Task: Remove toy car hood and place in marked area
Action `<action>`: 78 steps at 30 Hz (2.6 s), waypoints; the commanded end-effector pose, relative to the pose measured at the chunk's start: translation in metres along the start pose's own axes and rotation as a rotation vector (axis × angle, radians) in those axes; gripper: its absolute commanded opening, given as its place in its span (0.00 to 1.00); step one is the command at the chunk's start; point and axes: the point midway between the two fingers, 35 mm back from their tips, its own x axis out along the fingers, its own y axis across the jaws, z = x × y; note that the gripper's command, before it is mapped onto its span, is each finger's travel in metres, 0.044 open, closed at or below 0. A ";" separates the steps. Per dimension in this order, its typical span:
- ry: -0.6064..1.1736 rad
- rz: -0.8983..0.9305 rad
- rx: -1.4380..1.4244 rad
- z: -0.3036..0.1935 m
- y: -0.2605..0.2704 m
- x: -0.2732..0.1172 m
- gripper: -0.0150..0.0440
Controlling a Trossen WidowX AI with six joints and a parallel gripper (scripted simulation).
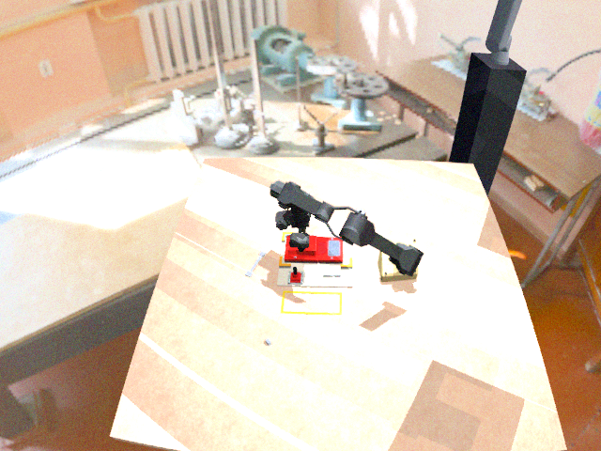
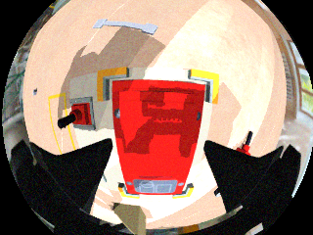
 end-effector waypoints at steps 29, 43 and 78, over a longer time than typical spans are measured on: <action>0.000 0.007 0.007 -0.001 0.001 0.016 1.00; 0.000 0.001 0.000 0.000 0.000 0.020 0.96; 0.000 0.001 0.002 0.000 0.000 0.006 0.25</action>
